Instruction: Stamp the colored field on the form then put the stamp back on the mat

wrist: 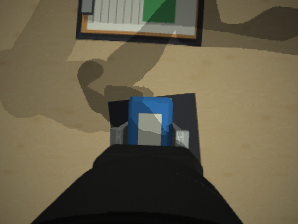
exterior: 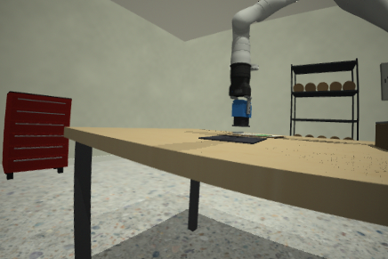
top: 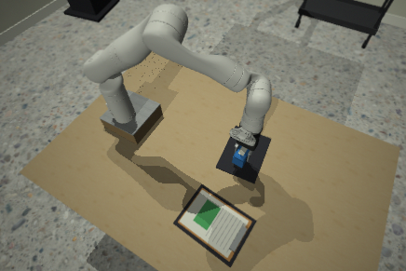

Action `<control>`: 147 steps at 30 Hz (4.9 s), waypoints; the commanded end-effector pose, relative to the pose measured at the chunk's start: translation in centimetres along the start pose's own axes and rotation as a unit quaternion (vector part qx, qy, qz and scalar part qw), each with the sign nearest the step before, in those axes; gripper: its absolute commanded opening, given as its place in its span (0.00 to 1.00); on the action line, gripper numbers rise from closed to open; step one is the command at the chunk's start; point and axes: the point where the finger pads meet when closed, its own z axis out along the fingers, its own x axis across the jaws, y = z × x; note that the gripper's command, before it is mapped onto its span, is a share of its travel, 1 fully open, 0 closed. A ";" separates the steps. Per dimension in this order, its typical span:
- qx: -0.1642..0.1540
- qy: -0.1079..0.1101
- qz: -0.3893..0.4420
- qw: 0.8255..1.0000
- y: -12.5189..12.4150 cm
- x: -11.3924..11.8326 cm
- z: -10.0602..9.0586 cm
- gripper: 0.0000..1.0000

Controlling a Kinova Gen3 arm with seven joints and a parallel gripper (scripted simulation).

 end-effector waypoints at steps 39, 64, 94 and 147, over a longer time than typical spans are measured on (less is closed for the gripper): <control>-0.001 -0.001 0.020 1.000 -24.1 0.9 1.4 0.57; -0.001 -0.001 0.020 1.000 -24.2 0.9 3.8 0.57; -0.001 -0.001 0.020 1.000 -24.2 0.9 6.2 0.57; -0.001 -0.001 0.020 1.000 -24.2 0.9 3.6 0.57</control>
